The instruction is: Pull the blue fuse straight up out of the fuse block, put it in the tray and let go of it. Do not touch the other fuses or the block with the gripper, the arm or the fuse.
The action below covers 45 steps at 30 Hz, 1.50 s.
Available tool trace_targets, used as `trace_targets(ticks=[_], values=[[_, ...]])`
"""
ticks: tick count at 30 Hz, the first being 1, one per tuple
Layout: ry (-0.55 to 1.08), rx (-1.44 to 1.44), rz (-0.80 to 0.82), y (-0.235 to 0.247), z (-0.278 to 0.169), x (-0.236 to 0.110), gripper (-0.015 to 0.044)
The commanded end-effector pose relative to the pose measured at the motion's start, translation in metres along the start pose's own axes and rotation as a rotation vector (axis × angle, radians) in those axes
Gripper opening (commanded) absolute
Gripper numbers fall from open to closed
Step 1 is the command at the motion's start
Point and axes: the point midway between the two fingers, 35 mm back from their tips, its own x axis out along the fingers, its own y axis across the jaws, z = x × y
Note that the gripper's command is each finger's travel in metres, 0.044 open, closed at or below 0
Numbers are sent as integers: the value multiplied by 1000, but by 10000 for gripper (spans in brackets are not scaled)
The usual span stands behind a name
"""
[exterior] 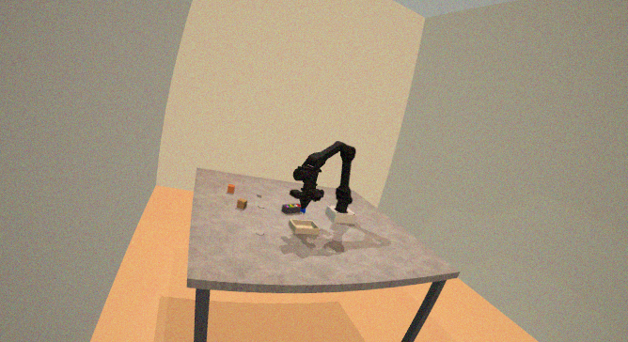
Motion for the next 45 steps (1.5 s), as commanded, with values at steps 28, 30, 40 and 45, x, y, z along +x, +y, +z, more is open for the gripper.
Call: trace_targets(ticks=[28, 30, 40, 45], values=[[-7, 3, -1, -7, 42, 30, 0], [-7, 3, -1, -7, 42, 33, 0], [-4, 0, -2, -6, 41, 36, 79], [-4, 0, -2, -6, 41, 36, 210]])
